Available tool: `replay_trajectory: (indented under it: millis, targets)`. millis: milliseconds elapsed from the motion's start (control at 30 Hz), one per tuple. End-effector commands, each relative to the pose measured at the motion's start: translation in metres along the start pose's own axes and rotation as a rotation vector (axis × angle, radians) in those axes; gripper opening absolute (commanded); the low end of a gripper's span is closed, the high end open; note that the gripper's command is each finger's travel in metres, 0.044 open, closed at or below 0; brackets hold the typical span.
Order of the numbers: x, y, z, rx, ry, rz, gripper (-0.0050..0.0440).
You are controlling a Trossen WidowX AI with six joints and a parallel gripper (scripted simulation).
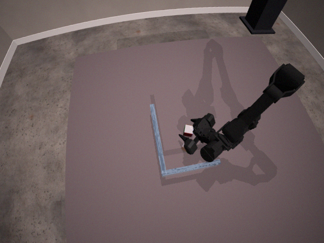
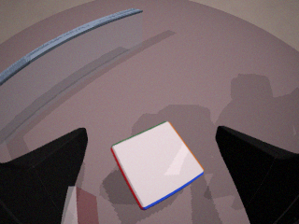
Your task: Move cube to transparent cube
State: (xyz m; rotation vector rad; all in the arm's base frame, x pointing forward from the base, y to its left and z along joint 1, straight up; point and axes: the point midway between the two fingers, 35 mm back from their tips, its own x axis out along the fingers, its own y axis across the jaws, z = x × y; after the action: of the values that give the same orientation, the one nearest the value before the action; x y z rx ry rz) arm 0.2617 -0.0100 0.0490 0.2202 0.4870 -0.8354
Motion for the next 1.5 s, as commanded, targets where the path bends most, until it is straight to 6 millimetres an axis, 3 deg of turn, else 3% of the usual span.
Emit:
replay_trajectory:
  millis: [0,1033,1200,1300,1467]
  targets:
    - [-0.001,0.003,0.004,0.017,-0.005,0.009,0.044]
    - [-0.002,0.004,0.005,0.016,0.0,0.01,0.044]
    - [-0.013,0.018,0.025,0.038,0.171,0.038,0.044]
    - [-0.017,0.012,0.025,0.008,0.215,0.018,0.044]
    - [-0.038,0.013,0.047,0.041,0.378,0.041,0.044]
